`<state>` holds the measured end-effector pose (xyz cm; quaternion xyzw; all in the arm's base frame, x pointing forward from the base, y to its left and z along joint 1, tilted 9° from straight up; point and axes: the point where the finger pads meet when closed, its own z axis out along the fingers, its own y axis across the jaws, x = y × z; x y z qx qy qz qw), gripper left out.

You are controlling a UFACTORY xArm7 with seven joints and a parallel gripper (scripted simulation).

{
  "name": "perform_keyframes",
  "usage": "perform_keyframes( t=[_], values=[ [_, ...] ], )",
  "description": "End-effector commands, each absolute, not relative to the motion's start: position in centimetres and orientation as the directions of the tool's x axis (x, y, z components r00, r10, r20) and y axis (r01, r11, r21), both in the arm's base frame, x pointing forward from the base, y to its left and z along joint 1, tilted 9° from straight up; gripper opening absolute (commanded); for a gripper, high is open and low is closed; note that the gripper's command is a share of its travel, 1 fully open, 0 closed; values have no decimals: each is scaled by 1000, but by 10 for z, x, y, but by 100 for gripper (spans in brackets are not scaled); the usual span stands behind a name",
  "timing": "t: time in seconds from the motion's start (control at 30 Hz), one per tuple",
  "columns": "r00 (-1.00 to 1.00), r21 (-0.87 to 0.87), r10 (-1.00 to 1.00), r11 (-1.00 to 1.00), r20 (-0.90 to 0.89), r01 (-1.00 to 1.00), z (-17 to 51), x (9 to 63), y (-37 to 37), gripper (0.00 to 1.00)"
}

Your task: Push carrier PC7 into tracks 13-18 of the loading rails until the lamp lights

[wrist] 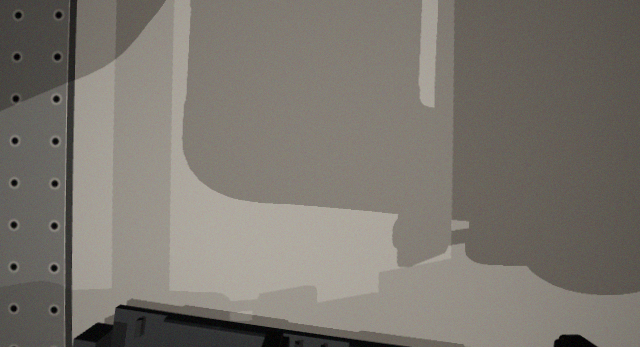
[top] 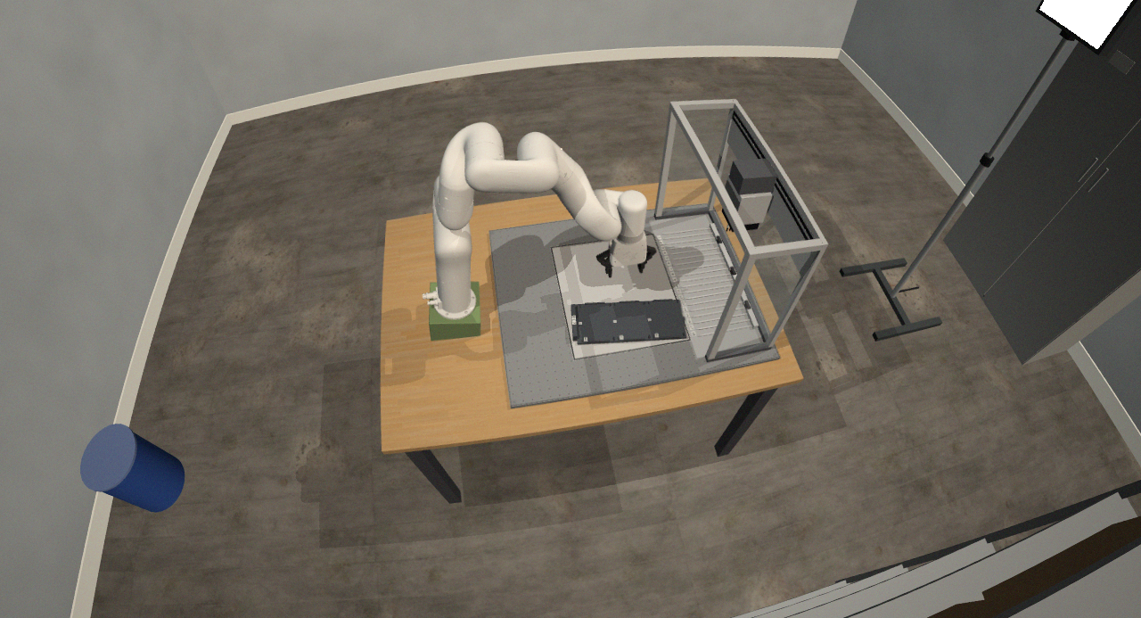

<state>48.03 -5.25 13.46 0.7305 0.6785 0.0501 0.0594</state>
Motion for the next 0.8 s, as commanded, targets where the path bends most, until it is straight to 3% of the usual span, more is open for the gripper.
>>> perform_keyframes(
  t=[0.0,0.77],
  values=[
    [74,160,997,-72,-7,985,132,483,-53,100],
    [74,160,997,-72,-7,985,97,488,-53,100]
  ],
)
